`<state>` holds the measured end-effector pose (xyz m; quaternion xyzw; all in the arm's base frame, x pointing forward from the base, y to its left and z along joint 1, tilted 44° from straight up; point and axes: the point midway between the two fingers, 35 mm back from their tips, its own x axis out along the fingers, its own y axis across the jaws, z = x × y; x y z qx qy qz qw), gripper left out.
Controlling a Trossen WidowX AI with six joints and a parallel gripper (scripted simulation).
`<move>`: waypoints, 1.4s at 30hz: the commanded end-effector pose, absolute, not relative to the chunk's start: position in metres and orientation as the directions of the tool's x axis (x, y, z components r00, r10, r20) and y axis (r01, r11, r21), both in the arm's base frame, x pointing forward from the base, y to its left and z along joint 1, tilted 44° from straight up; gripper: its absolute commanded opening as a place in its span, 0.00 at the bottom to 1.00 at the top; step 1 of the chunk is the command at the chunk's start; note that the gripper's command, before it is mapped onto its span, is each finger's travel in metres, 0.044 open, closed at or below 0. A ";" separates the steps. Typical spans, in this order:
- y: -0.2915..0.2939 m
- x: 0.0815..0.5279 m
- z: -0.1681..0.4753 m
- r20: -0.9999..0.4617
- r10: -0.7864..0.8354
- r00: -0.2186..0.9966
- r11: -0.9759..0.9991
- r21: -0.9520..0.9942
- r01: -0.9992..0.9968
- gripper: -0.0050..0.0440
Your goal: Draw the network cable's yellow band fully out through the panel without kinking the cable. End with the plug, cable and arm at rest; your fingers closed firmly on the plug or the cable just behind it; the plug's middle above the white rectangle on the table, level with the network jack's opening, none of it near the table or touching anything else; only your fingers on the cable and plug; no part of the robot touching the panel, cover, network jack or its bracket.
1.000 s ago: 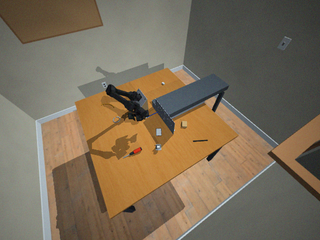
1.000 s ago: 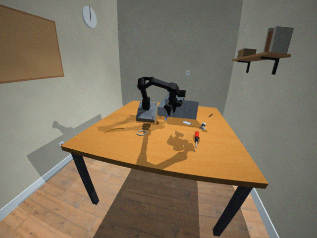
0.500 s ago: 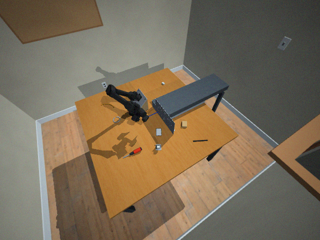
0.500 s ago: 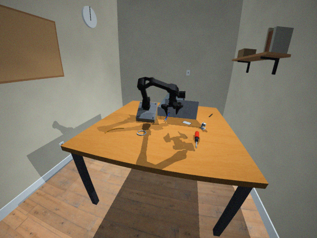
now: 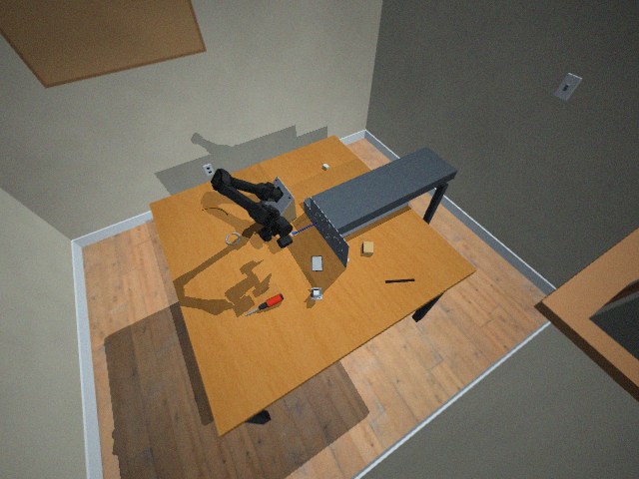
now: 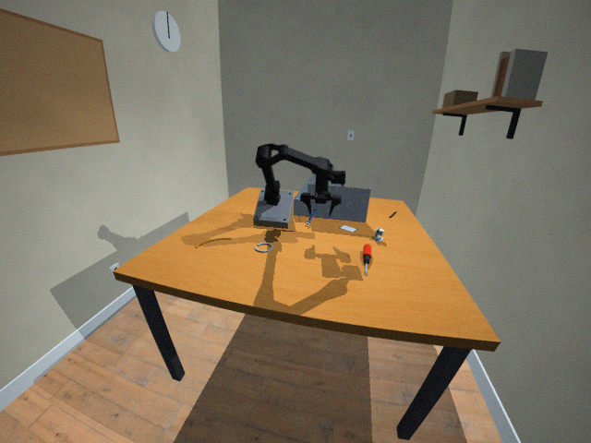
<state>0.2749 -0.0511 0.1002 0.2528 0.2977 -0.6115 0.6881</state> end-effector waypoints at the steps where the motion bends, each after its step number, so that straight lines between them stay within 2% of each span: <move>1: -0.051 0.275 0.098 -0.723 -0.687 0.065 0.117 -0.022 0.993 1.00; 11: -0.047 0.273 0.067 -0.811 -0.585 0.028 0.402 -0.259 0.878 1.00; 13: -0.047 0.273 0.067 -0.811 -0.585 0.028 0.402 -0.259 0.878 1.00; 21: -0.042 0.271 0.042 -0.877 -0.480 0.005 0.663 -0.358 0.657 1.00; 28: -0.036 0.270 0.022 -0.925 -0.381 -0.006 0.848 -0.352 0.396 1.00; 30: -0.036 0.270 0.022 -0.925 -0.381 -0.006 0.848 -0.352 0.396 1.00; 42: -0.025 0.269 -0.008 -0.980 -0.201 -0.006 0.972 -0.199 -0.122 1.00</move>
